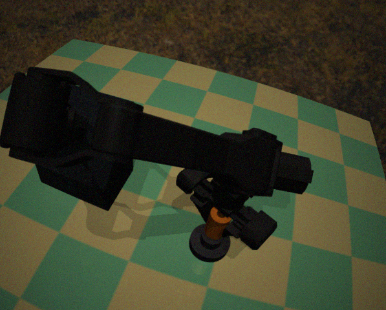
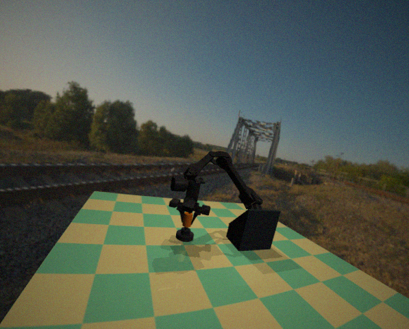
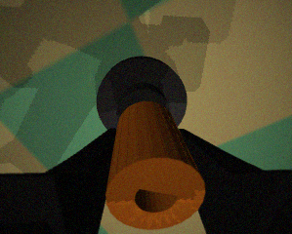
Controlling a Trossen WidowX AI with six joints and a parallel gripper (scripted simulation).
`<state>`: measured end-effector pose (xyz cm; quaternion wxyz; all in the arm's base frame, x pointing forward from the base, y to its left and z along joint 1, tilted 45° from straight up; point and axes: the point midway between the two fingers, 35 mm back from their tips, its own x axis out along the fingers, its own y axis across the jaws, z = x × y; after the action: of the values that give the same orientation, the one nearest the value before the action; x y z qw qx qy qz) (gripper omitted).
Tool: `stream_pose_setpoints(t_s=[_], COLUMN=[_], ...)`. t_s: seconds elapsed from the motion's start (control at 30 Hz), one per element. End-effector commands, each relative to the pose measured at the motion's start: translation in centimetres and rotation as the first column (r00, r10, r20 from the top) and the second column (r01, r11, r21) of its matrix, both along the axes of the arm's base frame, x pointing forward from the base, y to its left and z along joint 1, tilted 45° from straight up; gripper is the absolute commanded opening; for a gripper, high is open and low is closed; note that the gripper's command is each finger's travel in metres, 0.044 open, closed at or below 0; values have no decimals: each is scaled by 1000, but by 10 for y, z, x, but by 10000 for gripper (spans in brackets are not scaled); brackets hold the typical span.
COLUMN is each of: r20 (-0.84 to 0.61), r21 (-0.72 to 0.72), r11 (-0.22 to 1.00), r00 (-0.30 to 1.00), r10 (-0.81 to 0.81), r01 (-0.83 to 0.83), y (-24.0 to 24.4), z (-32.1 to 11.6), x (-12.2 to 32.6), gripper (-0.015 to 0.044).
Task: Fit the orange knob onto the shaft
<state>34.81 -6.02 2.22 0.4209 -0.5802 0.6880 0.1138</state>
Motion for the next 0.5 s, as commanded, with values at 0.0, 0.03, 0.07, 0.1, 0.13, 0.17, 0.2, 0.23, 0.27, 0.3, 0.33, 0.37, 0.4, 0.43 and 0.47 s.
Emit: stream_pose_setpoints(t_s=[0.0, 0.03, 0.07, 0.1, 0.13, 0.17, 0.2, 0.23, 0.27, 0.3, 0.33, 0.37, 0.4, 0.43, 0.47], r20=[-9, -9, -9, -9, -9, -9, -9, -9, -9, -9, -9, -9, -9, -9, -9], r21=[0, 0, 0, 0, 0, 0, 0, 0, 0, 0, 0, 0, 0, 0, 0], r11=[1000, 1000, 1000, 1000, 1000, 1000, 1000, 1000, 1000, 1000, 1000, 1000, 1000, 1000, 1000], r00=[1000, 1000, 1000, 1000, 1000, 1000, 1000, 1000, 1000, 1000, 1000, 1000, 1000, 1000, 1000], r10=[13, 13, 13, 13, 13, 13, 13, 13, 13, 13, 13, 13, 13, 13, 13], r01=[-13, -13, -13, -13, -13, -13, -13, -13, -13, -13, -13, -13, -13, -13, -13], y=[1, 2, 2, 2, 2, 2, 2, 2, 2, 1, 1, 1, 1, 1, 1], z=[-1, -1, -1, -1, -1, -1, -1, -1, 0, 0, 0, 0, 1, 1, 1], x=[0, 0, 0, 0, -1, -1, -2, -2, -2, -1, -1, -1, -1, -1, -1], gripper=[0, 0, 0, 0, 0, 0, 0, 0, 0, 0, 0, 0, 0, 0, 0])
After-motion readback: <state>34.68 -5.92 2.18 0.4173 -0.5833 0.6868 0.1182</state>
